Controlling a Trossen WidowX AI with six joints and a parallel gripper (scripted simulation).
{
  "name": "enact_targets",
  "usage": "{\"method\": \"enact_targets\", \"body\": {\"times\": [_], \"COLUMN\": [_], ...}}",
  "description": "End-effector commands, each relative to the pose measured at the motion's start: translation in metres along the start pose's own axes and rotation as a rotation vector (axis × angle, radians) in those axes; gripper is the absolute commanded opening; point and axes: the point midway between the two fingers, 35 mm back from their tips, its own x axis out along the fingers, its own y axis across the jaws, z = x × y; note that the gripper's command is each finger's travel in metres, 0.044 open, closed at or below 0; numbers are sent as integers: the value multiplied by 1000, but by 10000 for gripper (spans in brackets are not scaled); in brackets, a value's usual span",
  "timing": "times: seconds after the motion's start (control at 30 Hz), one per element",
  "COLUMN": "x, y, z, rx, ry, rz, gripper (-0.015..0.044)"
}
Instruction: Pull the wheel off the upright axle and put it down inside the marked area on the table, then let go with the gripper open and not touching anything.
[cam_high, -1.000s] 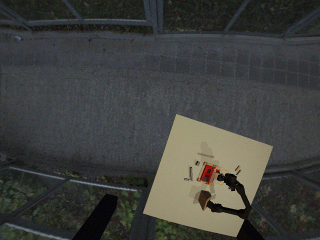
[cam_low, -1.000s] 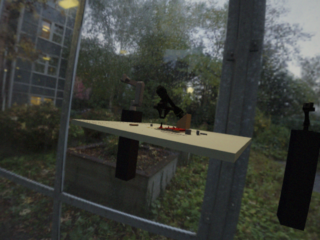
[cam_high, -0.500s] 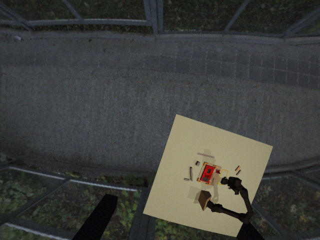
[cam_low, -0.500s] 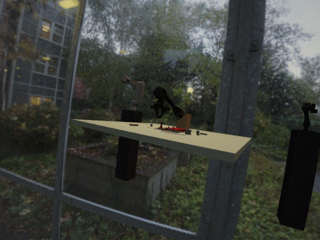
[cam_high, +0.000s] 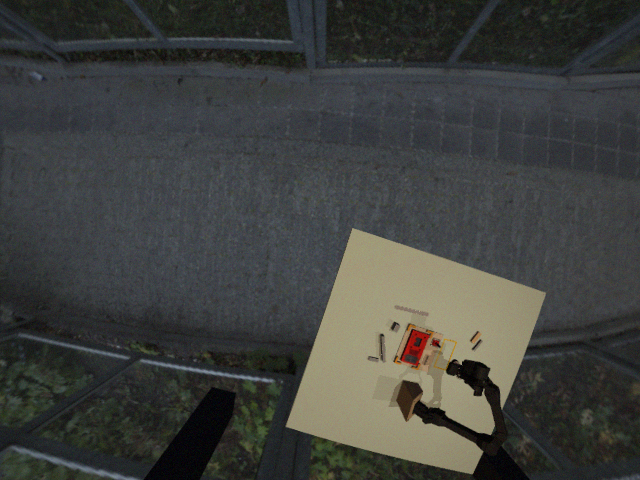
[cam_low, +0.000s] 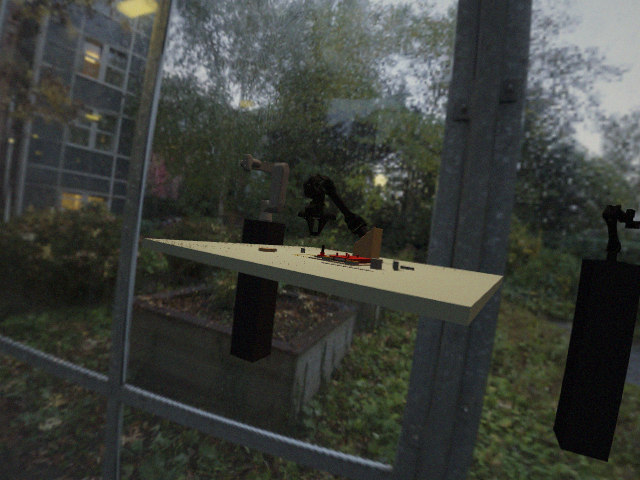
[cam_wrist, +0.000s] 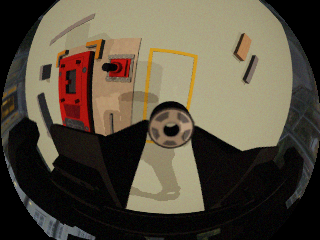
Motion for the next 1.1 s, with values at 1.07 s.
{"method": "enact_targets", "body": {"times": [1.07], "x": [97], "y": [-4], "z": [-3], "rx": [-2], "ry": [9], "rz": [-15], "gripper": [210]}}
